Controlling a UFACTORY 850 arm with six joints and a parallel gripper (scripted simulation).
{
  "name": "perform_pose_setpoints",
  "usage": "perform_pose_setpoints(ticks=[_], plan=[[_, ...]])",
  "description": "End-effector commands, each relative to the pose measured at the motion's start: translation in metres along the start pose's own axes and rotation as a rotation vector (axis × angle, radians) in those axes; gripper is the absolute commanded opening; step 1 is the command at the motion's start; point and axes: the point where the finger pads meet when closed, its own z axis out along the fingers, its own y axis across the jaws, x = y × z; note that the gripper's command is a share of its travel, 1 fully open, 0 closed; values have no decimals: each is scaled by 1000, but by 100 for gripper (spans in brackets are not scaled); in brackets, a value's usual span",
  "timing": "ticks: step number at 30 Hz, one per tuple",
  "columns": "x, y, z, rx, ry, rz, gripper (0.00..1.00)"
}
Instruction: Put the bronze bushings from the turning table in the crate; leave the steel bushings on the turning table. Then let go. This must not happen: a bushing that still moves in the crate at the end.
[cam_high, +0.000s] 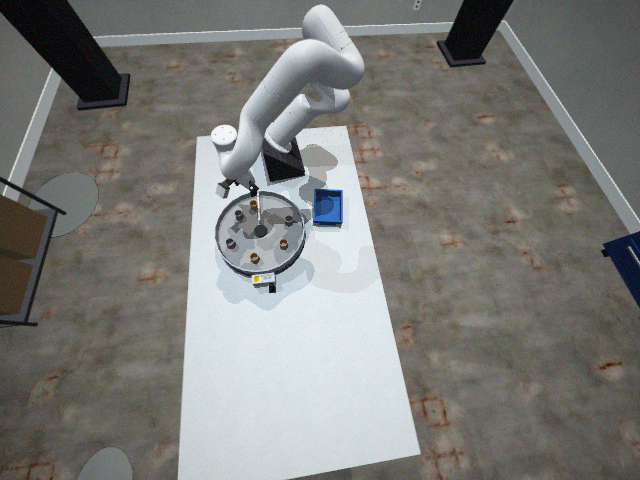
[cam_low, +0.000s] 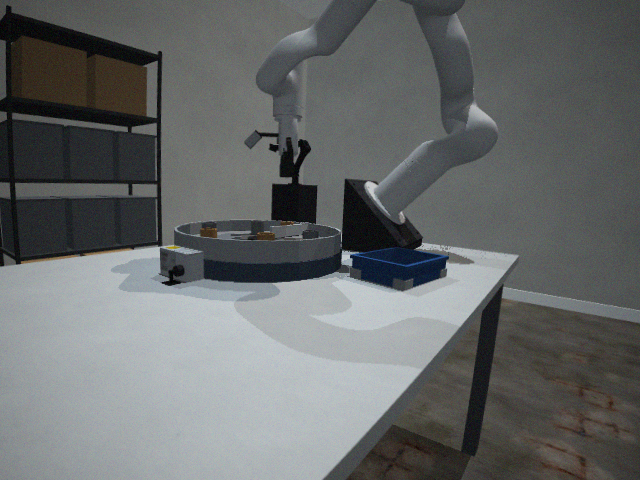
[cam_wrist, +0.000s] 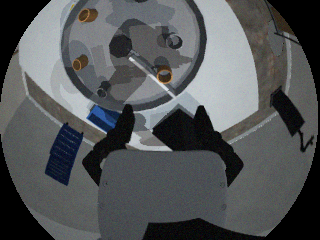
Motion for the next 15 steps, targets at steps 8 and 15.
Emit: perform_pose_setpoints(ticks=[8, 15], plan=[[9, 10, 4, 8, 12, 12, 100], [9, 10, 4, 8, 12, 12, 12]])
